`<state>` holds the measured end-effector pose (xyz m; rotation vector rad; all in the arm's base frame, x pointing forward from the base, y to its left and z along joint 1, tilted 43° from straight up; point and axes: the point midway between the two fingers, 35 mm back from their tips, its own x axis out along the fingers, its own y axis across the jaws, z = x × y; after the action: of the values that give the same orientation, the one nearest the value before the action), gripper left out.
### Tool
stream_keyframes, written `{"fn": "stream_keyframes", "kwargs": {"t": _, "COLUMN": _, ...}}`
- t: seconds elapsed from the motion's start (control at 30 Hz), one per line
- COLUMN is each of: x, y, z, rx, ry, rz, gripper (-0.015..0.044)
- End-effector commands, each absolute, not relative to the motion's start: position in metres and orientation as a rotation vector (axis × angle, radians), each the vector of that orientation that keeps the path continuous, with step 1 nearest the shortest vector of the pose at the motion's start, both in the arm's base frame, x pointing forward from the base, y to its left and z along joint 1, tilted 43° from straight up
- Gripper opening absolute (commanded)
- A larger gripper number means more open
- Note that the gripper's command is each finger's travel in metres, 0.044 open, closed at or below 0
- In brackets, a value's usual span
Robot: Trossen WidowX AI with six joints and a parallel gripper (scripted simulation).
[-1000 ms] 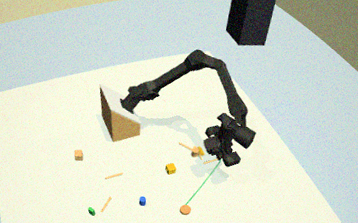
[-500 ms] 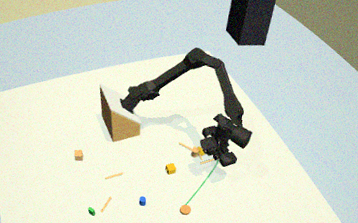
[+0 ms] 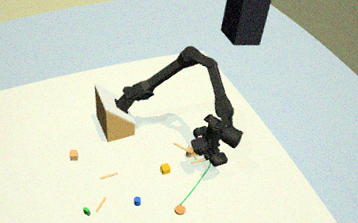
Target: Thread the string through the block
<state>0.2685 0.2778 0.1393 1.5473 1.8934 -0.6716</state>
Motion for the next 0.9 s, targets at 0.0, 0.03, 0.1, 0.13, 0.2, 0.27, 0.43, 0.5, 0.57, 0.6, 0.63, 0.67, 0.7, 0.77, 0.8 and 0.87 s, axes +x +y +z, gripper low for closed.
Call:
{"fn": "stream_keyframes", "kwargs": {"t": 0.0, "x": 0.264, "y": 0.277, "z": 0.135, "rx": 1.547, "ry": 1.887, "rz": -0.679, "gripper": 0.0000}}
{"fn": "stream_keyframes", "kwargs": {"t": 0.03, "x": 0.263, "y": 0.276, "z": 0.134, "rx": 1.547, "ry": 1.887, "rz": -0.679, "gripper": 0.0000}}
{"fn": "stream_keyframes", "kwargs": {"t": 0.1, "x": 0.261, "y": 0.276, "z": 0.132, "rx": 1.547, "ry": 1.888, "rz": -0.678, "gripper": 0.0000}}
{"fn": "stream_keyframes", "kwargs": {"t": 0.13, "x": 0.260, "y": 0.276, "z": 0.131, "rx": 1.547, "ry": 1.888, "rz": -0.678, "gripper": 0.0000}}
{"fn": "stream_keyframes", "kwargs": {"t": 0.2, "x": 0.259, "y": 0.276, "z": 0.130, "rx": 1.547, "ry": 1.888, "rz": -0.678, "gripper": 0.0000}}
{"fn": "stream_keyframes", "kwargs": {"t": 0.27, "x": 0.257, "y": 0.276, "z": 0.128, "rx": 1.547, "ry": 1.888, "rz": -0.678, "gripper": 0.0000}}
{"fn": "stream_keyframes", "kwargs": {"t": 0.43, "x": 0.254, "y": 0.276, "z": 0.126, "rx": 1.547, "ry": 1.888, "rz": -0.678, "gripper": 0.0000}}
{"fn": "stream_keyframes", "kwargs": {"t": 0.5, "x": 0.255, "y": 0.276, "z": 0.125, "rx": 1.547, "ry": 1.888, "rz": -0.678, "gripper": 0.0000}}
{"fn": "stream_keyframes", "kwargs": {"t": 0.57, "x": 0.255, "y": 0.275, "z": 0.124, "rx": 1.547, "ry": 1.888, "rz": -0.678, "gripper": 0.0000}}
{"fn": "stream_keyframes", "kwargs": {"t": 0.6, "x": 0.255, "y": 0.274, "z": 0.123, "rx": 1.546, "ry": 1.888, "rz": -0.678, "gripper": 0.0000}}
{"fn": "stream_keyframes", "kwargs": {"t": 0.63, "x": 0.255, "y": 0.273, "z": 0.122, "rx": 1.546, "ry": 1.888, "rz": -0.678, "gripper": 0.0000}}
{"fn": "stream_keyframes", "kwargs": {"t": 0.67, "x": 0.256, "y": 0.272, "z": 0.122, "rx": 1.546, "ry": 1.887, "rz": -0.679, "gripper": 0.0000}}
{"fn": "stream_keyframes", "kwargs": {"t": 0.7, "x": 0.256, "y": 0.271, "z": 0.121, "rx": 1.546, "ry": 1.887, "rz": -0.679, "gripper": 0.0000}}
{"fn": "stream_keyframes", "kwargs": {"t": 0.77, "x": 0.257, "y": 0.269, "z": 0.119, "rx": 1.546, "ry": 1.887, "rz": -0.679, "gripper": 0.0000}}
{"fn": "stream_keyframes", "kwargs": {"t": 0.8, "x": 0.257, "y": 0.268, "z": 0.118, "rx": 1.545, "ry": 1.887, "rz": -0.679, "gripper": 0.0000}}
{"fn": "stream_keyframes", "kwargs": {"t": 0.87, "x": 0.258, "y": 0.267, "z": 0.116, "rx": 1.545, "ry": 1.887, "rz": -0.680, "gripper": 0.0000}}
